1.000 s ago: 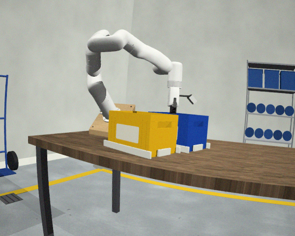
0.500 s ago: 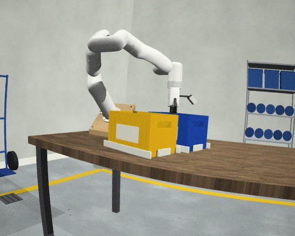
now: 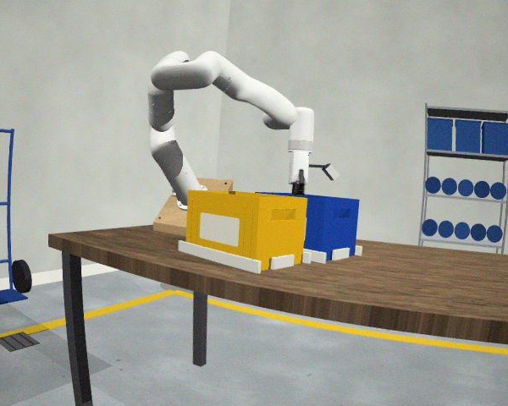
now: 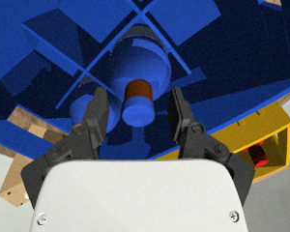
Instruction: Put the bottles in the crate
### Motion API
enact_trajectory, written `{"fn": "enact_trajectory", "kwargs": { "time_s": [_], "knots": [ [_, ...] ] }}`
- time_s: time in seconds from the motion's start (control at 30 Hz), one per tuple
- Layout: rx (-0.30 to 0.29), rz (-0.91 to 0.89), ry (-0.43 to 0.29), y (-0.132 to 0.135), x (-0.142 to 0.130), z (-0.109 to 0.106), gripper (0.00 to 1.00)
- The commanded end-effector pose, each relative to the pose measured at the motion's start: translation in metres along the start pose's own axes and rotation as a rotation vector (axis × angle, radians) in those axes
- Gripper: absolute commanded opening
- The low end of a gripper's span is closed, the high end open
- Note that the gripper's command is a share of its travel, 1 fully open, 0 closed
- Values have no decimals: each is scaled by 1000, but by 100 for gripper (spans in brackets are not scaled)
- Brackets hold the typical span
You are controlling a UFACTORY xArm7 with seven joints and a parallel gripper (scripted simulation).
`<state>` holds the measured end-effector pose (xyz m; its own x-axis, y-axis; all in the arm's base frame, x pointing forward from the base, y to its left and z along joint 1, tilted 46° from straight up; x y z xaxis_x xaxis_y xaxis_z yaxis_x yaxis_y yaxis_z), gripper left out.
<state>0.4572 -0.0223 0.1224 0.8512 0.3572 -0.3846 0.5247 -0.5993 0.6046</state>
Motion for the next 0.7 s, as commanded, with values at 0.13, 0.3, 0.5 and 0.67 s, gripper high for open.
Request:
{"fn": "enact_trajectory", "kwargs": {
  "time_s": [0.13, 0.3, 0.5, 0.67],
  "knots": [
    [-1, -1, 5, 0, 1, -2, 65],
    [-1, -1, 5, 0, 1, -2, 65],
    [-1, -1, 5, 0, 1, -15, 65],
    [-1, -1, 5, 0, 1, -23, 65]
  ]
}}
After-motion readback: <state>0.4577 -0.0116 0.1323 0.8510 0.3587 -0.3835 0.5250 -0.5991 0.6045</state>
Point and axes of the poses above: the point where the finger pads meet when closed, its own z axis out along the fingers, its own y axis across the jaws, x = y × z, the point moved 5 cm from there along -z, back along the fingers, and after that the axes turned 3 degrees about -z, right-handed, at the moved point
